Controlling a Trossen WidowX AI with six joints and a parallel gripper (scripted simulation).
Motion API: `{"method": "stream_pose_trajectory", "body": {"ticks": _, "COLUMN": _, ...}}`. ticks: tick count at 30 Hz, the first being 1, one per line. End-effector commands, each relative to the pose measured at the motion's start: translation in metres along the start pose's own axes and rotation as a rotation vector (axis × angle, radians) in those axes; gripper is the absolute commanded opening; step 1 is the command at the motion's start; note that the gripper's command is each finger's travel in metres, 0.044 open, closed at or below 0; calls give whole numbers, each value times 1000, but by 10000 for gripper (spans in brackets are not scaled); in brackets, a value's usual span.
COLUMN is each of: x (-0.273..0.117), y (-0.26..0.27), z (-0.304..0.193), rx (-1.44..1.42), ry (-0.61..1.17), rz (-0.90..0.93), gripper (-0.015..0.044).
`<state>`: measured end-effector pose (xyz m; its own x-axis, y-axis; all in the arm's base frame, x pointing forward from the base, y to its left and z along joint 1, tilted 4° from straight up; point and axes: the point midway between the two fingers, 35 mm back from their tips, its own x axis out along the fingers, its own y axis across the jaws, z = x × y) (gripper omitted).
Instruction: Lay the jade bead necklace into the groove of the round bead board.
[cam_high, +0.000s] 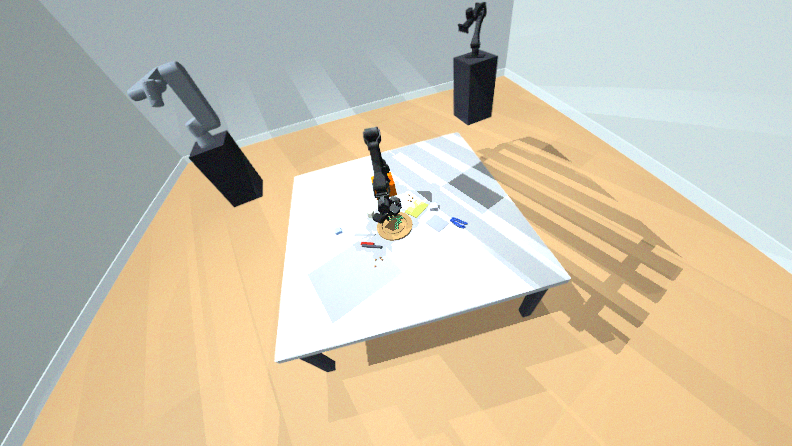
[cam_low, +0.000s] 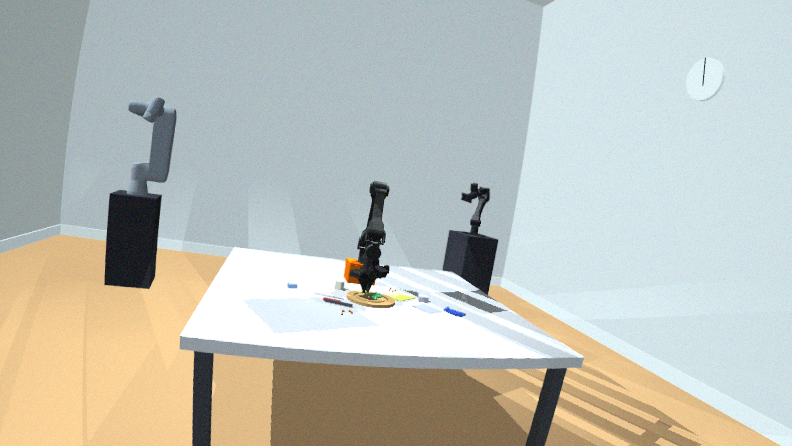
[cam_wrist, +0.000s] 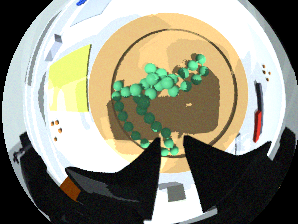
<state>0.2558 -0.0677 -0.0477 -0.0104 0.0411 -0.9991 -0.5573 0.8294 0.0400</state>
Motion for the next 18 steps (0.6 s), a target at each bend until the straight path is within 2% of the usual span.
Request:
{"method": "stream_pose_trajectory", "body": {"ticks": 1, "x": 0, "y": 0, "z": 0, "rx": 0, "ry": 0, "rz": 0, "gripper": 87}}
{"method": "stream_pose_trajectory", "body": {"ticks": 14, "x": 0, "y": 0, "z": 0, "rx": 0, "ry": 0, "rz": 0, "gripper": 0}}
{"method": "stream_pose_trajectory", "body": {"ticks": 18, "x": 0, "y": 0, "z": 0, "rx": 0, "ry": 0, "rz": 0, "gripper": 0}}
